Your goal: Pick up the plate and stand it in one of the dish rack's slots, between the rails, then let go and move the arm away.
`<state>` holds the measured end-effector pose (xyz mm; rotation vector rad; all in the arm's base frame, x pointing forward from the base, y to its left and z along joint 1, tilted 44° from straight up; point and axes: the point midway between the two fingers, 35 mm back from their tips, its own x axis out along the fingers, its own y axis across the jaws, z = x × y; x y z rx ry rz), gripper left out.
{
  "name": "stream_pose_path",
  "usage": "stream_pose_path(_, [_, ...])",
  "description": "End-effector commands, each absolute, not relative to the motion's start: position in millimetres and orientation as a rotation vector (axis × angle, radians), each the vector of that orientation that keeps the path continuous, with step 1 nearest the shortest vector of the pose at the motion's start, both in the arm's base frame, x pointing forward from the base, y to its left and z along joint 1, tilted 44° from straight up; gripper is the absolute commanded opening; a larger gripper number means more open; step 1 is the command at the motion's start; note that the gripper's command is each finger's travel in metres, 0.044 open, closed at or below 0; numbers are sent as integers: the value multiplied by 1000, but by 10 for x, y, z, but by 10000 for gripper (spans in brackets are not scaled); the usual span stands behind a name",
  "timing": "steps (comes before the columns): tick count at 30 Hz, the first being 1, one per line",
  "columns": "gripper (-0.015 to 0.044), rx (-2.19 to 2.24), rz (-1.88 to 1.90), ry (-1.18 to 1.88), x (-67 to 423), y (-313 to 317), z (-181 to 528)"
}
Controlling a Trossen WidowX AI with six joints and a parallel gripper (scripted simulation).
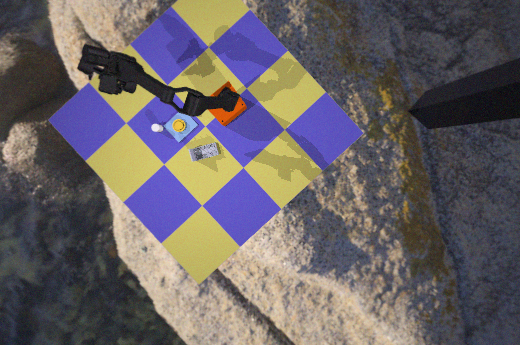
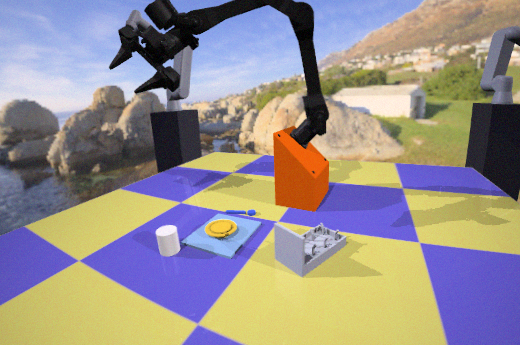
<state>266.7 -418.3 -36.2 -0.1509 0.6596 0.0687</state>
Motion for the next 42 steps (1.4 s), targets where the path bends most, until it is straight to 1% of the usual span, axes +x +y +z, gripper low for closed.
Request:
stream_pose_path(1, [400,-20,133,723,2815,-3826,-408])
stream_pose_path(8, [400,168,237,835,2990,-3253,-449])
stream_pose_path(15, [400,340,333,971,3065,-2669,-441])
stream_pose_path(29, [400,629,489,1318,2945,-1559,-264])
stream_pose_path(31, [400,651,501,1356,2918,-1464,-237])
stream_pose_path(39, [400,654,502,1360,2922,-1439,-256])
stream_pose_path(42, [400,652,500,1360,3005,-1228,-571])
